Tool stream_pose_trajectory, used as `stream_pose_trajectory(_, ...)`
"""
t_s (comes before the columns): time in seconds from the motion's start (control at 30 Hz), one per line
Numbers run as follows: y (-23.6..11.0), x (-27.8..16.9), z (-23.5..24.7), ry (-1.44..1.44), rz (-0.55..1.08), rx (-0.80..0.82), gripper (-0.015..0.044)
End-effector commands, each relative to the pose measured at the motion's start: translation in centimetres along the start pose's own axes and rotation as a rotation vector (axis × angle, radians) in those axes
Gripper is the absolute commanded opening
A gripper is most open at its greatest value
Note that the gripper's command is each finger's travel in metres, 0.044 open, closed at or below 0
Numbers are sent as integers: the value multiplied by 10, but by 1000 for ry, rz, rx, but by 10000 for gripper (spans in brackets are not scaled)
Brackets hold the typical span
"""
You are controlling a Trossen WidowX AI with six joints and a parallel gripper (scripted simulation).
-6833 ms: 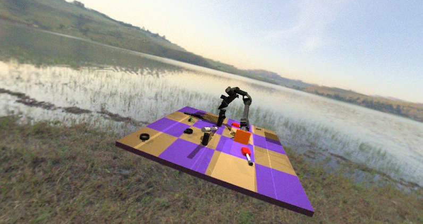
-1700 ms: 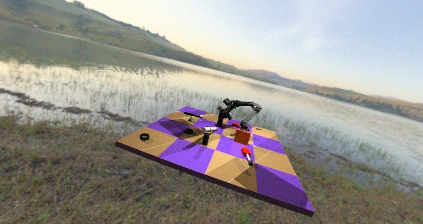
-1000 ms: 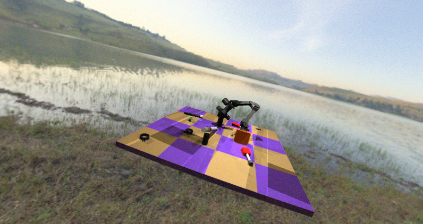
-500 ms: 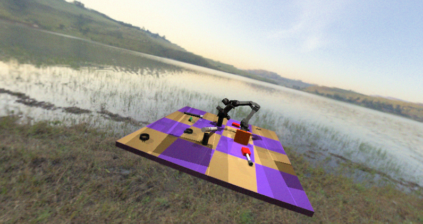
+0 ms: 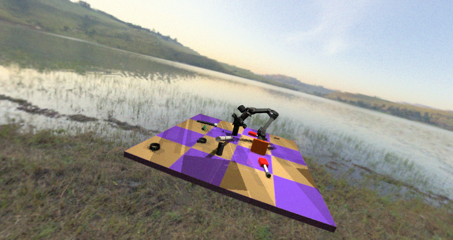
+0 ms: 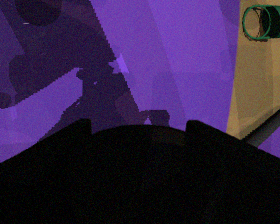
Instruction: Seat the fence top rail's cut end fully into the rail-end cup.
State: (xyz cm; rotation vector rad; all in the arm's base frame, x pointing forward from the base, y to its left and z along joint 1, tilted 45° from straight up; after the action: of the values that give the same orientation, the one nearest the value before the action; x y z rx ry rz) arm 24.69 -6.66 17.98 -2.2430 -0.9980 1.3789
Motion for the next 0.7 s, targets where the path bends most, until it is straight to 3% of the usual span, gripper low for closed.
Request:
stream_pose_trajectory(0.0,0,0,0,0,0,0,236)
stream_pose_trajectory(0.27,-10,14,-5,4,-6,7,440)
stream_pose_trajectory(0.67,-34,43,-14,5,-1,2,440)
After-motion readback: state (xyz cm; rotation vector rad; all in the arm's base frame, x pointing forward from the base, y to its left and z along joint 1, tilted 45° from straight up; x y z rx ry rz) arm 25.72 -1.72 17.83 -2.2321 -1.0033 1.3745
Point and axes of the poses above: the point midway between the two fingers, 35 mm back from their tips, its own y axis out along the fingers, its own z axis across the jaws, x = y × z, the point moved 5 cm from there along -y, back along the fingers, and after that the axes turned 8 degrees about y, right-handed, at the moved point
